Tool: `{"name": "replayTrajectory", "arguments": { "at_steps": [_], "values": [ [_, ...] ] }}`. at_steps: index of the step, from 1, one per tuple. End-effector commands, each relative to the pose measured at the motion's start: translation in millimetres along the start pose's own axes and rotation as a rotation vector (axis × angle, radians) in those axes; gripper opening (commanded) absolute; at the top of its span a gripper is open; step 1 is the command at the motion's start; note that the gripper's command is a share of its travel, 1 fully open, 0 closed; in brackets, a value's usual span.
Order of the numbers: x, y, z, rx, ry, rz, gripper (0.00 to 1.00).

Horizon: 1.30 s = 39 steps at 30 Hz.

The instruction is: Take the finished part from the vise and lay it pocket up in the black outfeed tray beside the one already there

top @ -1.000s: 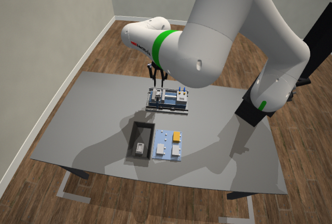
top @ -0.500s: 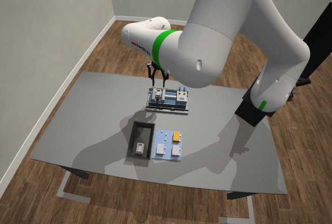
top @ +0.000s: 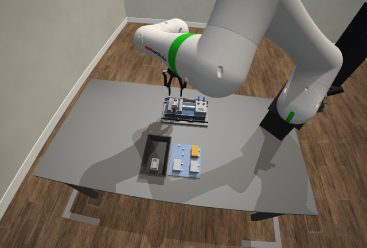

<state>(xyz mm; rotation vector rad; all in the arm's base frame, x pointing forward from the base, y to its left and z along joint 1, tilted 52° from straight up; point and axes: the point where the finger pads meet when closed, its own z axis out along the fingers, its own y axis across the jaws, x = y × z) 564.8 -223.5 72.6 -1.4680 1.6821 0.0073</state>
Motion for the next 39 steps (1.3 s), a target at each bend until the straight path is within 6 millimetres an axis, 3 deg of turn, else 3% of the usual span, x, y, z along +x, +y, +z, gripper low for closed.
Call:
{"name": "replayTrajectory", "arguments": {
  "at_steps": [1,23,39],
  "values": [
    [0,0,-1,0.001,0.001,0.0,0.46],
    [1,-1,12,0.001,0.002,-0.001,0.46],
    [1,-1,40,0.001,0.002,-0.001,0.46]
  ]
}}
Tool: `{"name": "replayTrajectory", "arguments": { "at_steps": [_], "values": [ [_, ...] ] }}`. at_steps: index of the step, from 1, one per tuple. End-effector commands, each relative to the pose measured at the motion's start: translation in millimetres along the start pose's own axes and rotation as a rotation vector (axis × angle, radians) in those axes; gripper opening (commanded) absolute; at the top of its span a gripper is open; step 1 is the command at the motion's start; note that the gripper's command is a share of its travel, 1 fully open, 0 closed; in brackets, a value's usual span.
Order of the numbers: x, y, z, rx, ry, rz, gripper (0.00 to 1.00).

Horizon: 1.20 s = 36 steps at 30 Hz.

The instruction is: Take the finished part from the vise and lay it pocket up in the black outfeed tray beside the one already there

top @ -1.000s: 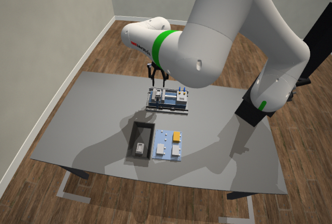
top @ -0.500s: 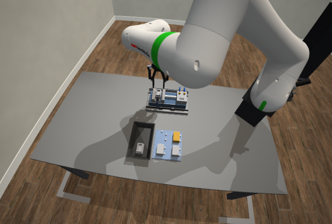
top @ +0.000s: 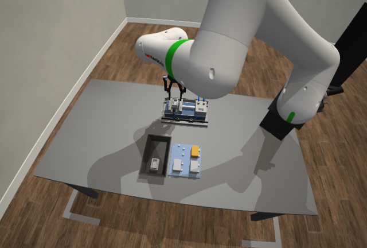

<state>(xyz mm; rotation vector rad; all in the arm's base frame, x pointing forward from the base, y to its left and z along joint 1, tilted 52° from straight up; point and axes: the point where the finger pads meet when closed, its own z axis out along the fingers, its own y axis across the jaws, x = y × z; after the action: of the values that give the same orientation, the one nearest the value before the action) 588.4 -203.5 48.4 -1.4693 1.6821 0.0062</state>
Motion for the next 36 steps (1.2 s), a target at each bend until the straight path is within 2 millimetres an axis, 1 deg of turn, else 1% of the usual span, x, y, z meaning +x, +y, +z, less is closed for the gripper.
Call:
{"name": "replayTrajectory", "arguments": {
  "at_steps": [1,9,16,36],
  "values": [
    [1,0,1,0.001,0.001,0.0,0.46],
    [1,-1,14,0.001,0.001,0.0,0.46],
    [1,-1,21,0.001,0.001,0.0,0.46],
    [1,-1,23,0.001,0.001,0.0,0.46]
  ]
}}
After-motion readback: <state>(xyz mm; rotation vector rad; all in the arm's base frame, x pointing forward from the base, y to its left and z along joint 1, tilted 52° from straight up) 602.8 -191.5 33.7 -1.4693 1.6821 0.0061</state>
